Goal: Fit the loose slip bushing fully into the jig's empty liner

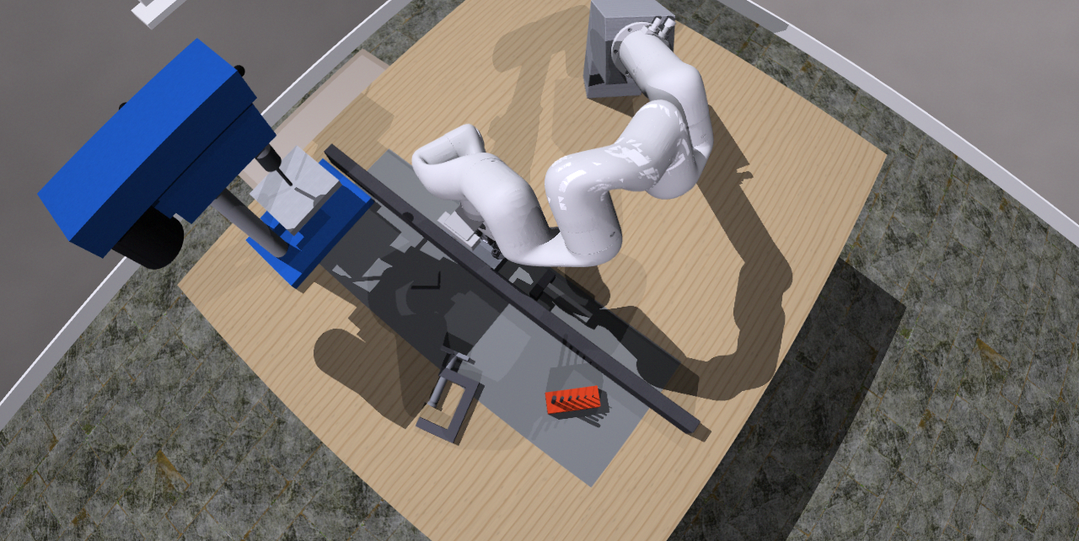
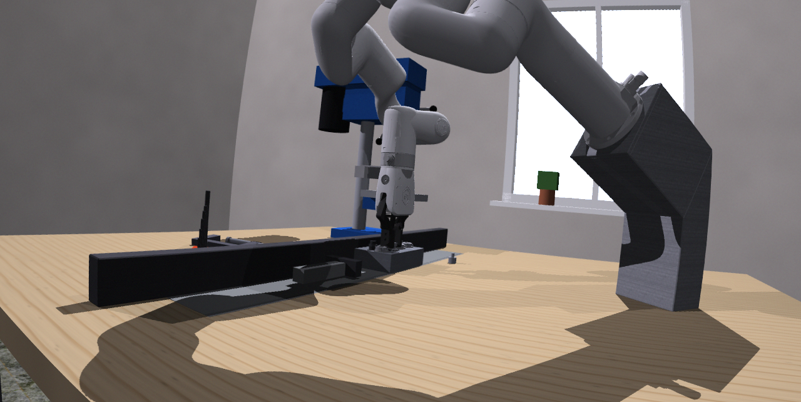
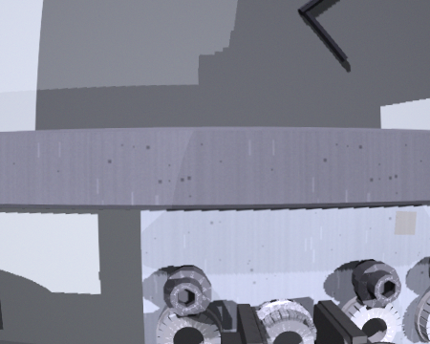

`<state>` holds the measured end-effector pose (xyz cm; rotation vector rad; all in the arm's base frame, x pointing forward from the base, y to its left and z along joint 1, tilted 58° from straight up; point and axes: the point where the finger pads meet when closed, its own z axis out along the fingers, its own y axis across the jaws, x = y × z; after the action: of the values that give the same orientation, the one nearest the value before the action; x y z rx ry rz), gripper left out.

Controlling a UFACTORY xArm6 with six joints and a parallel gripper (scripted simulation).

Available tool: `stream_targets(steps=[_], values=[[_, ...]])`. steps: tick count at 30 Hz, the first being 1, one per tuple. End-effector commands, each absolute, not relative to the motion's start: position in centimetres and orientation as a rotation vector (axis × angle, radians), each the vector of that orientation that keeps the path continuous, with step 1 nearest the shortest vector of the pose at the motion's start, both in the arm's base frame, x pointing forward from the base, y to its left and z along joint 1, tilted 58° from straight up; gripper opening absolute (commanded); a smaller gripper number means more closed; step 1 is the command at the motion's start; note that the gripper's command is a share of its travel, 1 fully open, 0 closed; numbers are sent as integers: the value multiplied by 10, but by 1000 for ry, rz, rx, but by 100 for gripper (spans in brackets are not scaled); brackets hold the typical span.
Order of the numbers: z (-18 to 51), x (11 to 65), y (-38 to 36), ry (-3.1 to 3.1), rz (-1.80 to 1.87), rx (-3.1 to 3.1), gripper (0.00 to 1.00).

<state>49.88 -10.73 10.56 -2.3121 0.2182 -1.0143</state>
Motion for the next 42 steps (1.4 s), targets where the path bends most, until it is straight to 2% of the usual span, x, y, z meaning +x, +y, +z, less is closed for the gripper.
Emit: stream_targets(steps=[1,17,18,42], values=[[105,500,-107,219,-1017,-2312,26],[105,501,-107,219,-1017,-2312,26],[105,501,-107,219,-1017,-2312,36],[105,501,-107,219,-1017,-2312,36]])
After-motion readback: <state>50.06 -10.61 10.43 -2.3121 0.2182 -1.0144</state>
